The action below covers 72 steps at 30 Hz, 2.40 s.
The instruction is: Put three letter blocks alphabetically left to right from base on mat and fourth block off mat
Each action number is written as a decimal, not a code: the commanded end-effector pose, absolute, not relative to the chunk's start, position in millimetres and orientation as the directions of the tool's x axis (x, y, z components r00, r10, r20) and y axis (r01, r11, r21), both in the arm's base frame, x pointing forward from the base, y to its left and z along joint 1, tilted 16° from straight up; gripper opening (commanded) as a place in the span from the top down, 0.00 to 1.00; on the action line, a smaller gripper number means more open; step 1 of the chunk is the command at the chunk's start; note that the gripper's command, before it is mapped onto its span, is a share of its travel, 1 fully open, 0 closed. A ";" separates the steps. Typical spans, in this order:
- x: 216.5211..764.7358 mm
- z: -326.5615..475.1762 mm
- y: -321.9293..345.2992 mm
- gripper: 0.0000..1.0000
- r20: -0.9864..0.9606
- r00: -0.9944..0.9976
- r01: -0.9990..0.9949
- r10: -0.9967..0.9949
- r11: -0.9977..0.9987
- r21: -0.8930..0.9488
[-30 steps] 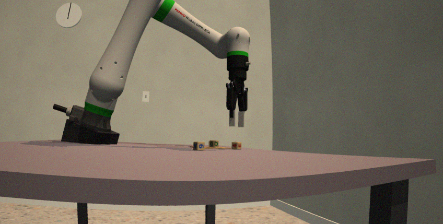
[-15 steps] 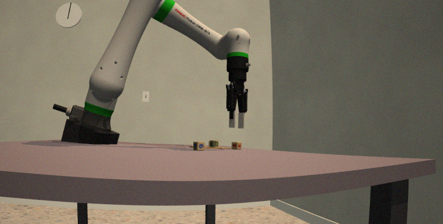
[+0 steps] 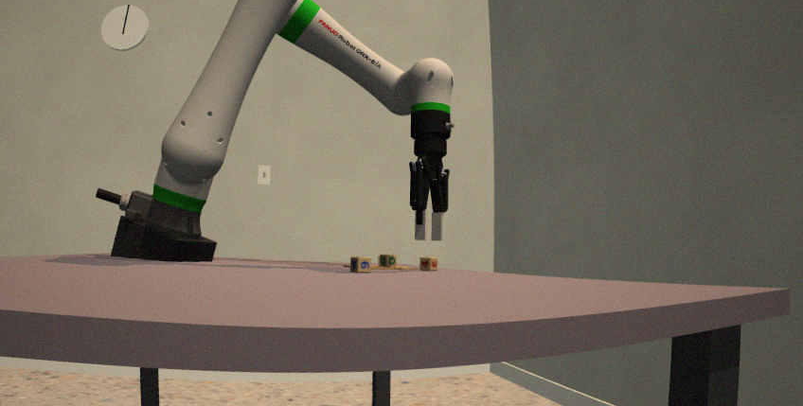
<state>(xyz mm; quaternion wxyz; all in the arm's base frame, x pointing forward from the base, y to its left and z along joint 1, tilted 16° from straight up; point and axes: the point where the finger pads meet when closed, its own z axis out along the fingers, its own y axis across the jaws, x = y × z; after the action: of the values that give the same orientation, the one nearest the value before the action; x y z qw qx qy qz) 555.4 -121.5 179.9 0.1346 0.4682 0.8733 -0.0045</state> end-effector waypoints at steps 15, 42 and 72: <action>560.4 159.7 -124.0 0.60 -0.240 -0.525 0.819 0.816 0.562 0.119; 561.9 153.2 -124.8 0.60 -0.240 -0.525 0.819 0.816 0.562 0.119; 570.5 117.6 -129.7 0.60 -0.240 -0.525 0.819 0.816 0.562 0.119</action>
<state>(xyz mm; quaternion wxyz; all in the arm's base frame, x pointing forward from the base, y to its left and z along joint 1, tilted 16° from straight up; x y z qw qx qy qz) 570.3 -129.7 117.6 0.1347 0.4682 0.8733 -0.0045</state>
